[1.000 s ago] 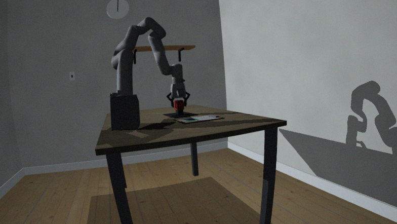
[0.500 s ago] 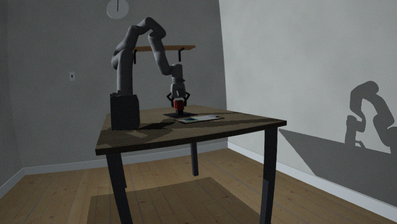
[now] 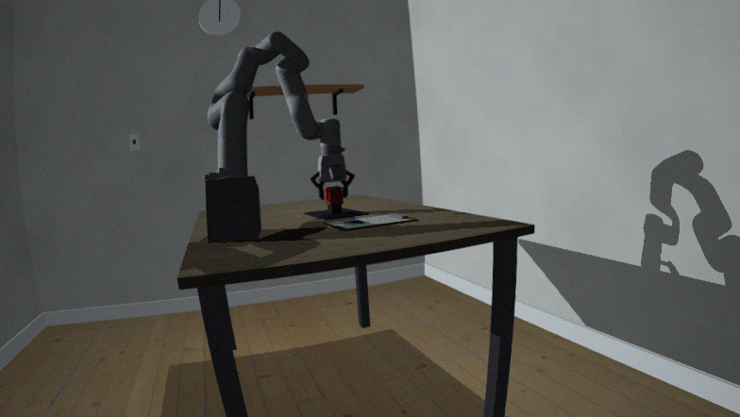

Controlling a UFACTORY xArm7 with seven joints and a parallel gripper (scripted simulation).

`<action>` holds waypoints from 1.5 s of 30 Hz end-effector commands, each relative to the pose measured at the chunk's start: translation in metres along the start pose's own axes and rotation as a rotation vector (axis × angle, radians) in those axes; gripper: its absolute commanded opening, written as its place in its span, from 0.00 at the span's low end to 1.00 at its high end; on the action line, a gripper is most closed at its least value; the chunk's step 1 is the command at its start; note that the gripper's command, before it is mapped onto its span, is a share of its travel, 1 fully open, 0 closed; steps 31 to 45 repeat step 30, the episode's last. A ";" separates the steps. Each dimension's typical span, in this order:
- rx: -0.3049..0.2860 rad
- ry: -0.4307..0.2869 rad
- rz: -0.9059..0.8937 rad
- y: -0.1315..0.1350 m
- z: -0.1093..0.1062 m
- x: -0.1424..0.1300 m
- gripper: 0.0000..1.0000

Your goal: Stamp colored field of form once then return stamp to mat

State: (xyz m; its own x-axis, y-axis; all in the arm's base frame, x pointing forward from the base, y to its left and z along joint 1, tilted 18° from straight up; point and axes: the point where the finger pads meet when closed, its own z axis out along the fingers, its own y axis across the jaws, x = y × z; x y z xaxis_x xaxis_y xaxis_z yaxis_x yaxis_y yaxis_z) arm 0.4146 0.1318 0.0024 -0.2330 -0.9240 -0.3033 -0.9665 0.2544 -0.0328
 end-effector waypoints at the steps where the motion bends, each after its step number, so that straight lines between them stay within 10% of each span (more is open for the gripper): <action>1: 0.004 -0.001 0.000 -0.001 -0.016 0.000 0.93; 10: 0.004 -0.001 0.000 -0.001 -0.088 0.000 0.93; 45: 0.004 -0.001 0.000 -0.001 -0.090 0.000 0.93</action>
